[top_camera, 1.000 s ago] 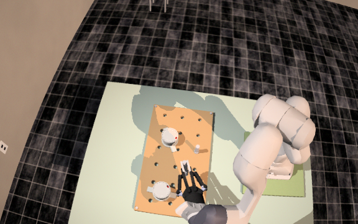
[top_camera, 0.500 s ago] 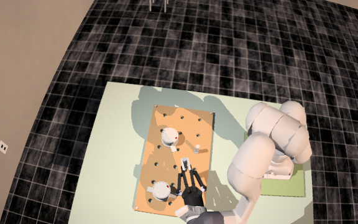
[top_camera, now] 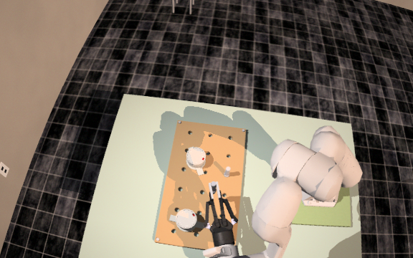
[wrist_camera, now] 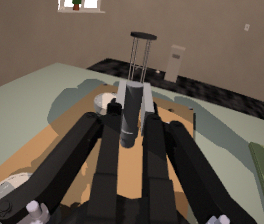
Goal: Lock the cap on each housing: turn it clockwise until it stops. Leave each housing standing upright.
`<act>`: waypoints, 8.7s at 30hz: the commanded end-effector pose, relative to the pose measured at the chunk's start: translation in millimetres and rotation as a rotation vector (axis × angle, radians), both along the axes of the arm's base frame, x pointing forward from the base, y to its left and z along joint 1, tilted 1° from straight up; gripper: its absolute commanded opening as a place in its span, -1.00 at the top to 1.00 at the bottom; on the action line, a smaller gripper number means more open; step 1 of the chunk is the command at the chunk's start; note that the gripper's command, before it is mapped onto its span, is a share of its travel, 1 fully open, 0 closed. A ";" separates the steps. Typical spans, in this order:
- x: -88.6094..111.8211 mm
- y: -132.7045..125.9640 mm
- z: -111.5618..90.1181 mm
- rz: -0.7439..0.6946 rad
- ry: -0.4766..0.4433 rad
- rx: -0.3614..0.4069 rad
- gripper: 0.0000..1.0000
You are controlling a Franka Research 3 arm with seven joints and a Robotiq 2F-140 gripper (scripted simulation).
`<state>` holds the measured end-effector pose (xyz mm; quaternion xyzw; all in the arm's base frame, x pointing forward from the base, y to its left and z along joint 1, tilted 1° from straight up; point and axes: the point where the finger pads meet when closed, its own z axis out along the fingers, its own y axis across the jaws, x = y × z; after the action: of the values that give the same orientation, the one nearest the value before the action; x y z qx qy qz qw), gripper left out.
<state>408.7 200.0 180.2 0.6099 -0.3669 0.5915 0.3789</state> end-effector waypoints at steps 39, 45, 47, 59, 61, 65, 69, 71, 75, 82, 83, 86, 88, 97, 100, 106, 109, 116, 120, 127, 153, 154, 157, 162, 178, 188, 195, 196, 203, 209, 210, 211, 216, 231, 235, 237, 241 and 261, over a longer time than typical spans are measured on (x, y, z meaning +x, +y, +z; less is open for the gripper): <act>0.6 -2.6 12.2 -0.008 -0.058 -0.027 0.80; 0.6 -2.6 12.2 -0.008 -0.058 -0.027 0.80; 0.6 -2.6 12.2 -0.008 -0.058 -0.027 0.80; 0.6 -2.4 12.2 -0.008 -0.058 -0.027 0.80; 0.5 -2.3 12.2 -0.008 -0.058 -0.027 0.80; 0.4 -2.0 12.2 -0.008 -0.058 -0.027 0.80; 0.0 -1.2 12.3 -0.008 -0.058 -0.027 0.80; -0.2 -0.6 12.3 -0.008 -0.058 -0.027 0.80; -0.8 0.8 12.3 -0.008 -0.058 -0.027 0.80; -1.8 3.1 12.3 -0.008 -0.058 -0.027 0.80; -2.0 3.6 12.3 -0.008 -0.058 -0.027 0.80; -2.7 5.2 12.3 -0.008 -0.058 -0.027 0.80; -3.2 6.3 12.3 -0.008 -0.058 -0.027 0.80; -5.0 10.4 12.3 -0.008 -0.058 -0.027 0.80; -5.8 12.2 12.3 -0.008 -0.058 -0.027 0.80; -7.2 15.4 12.3 -0.008 -0.058 -0.027 0.80; -7.8 16.8 12.4 -0.008 -0.058 -0.027 0.80; -8.6 18.8 12.4 -0.008 -0.058 -0.027 0.80; -9.1 19.9 12.4 -0.008 -0.058 -0.027 0.80; -9.6 21.0 12.4 -0.008 -0.058 -0.027 0.80; -9.7 21.3 11.6 -0.008 -0.058 -0.027 0.80; -9.7 21.3 11.4 -0.008 -0.058 -0.027 0.80; -9.7 21.3 10.8 -0.008 -0.058 -0.027 0.80; -9.7 21.3 9.3 -0.008 -0.058 -0.027 0.80; -9.6 21.4 1.4 -0.008 -0.058 -0.027 0.80; -9.5 21.4 -5.4 -0.008 -0.058 -0.027 0.80; -9.5 21.5 -12.7 -0.008 -0.058 -0.027 0.80; -9.5 21.5 -13.8 -0.008 -0.058 -0.027 0.80; -9.4 21.5 -19.7 -0.008 -0.058 -0.027 0.80; -9.3 21.6 -27.2 -0.008 -0.058 -0.027 0.80; -9.3 21.6 -28.5 -0.008 -0.058 -0.027 0.80; -9.3 21.6 -29.8 -0.008 -0.058 -0.027 0.80; -9.3 21.7 -33.8 -0.008 -0.058 -0.027 0.80; -9.1 21.9 -52.4 -0.008 -0.058 -0.027 0.80; -9.1 21.9 -56.2 -0.008 -0.058 -0.027 0.80; -9.1 21.9 -58.8 -0.008 -0.058 -0.027 0.80; -9.0 22.0 -63.6 -0.008 -0.058 -0.027 0.80; -8.9 22.1 -81.9 -0.008 -0.058 -0.027 0.80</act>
<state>398.3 220.7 99.3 0.5885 -0.3696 0.6078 0.3842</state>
